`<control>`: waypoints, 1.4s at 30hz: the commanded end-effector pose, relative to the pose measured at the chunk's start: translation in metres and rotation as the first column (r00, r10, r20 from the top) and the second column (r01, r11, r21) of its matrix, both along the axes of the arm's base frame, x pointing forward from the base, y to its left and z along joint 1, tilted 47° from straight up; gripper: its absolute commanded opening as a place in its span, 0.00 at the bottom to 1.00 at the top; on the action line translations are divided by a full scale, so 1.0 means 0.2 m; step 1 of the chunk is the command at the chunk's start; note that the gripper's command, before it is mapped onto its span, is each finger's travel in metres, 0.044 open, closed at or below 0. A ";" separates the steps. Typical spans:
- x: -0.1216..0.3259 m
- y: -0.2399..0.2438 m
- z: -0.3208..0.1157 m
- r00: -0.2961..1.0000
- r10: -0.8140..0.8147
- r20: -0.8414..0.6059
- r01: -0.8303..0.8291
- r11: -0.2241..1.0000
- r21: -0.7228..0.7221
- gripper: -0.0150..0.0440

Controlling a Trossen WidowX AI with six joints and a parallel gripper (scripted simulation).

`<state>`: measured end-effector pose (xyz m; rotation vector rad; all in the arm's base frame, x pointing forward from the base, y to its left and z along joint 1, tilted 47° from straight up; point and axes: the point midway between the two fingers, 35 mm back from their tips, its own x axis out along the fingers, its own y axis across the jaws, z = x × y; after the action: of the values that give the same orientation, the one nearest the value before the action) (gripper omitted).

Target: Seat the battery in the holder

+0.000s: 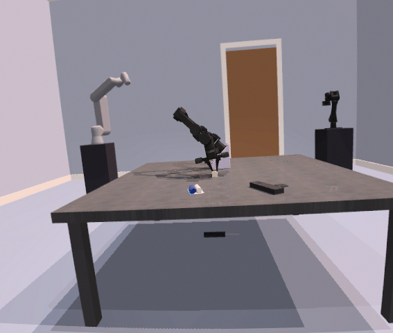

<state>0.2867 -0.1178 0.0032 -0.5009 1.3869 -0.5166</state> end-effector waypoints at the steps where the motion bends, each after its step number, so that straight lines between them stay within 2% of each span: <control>1: -0.02 -0.01 -0.01 0.999 -0.020 -0.033 0.020 1.000 0.000 0.36; 24: -0.01 -0.02 0.00 0.989 -0.098 -0.115 0.100 0.995 0.012 0.36; 42: -0.01 -0.02 0.00 0.987 -0.102 -0.124 0.105 0.994 0.017 0.36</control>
<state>0.2877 -0.1207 0.0045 -0.4533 1.5281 -0.5549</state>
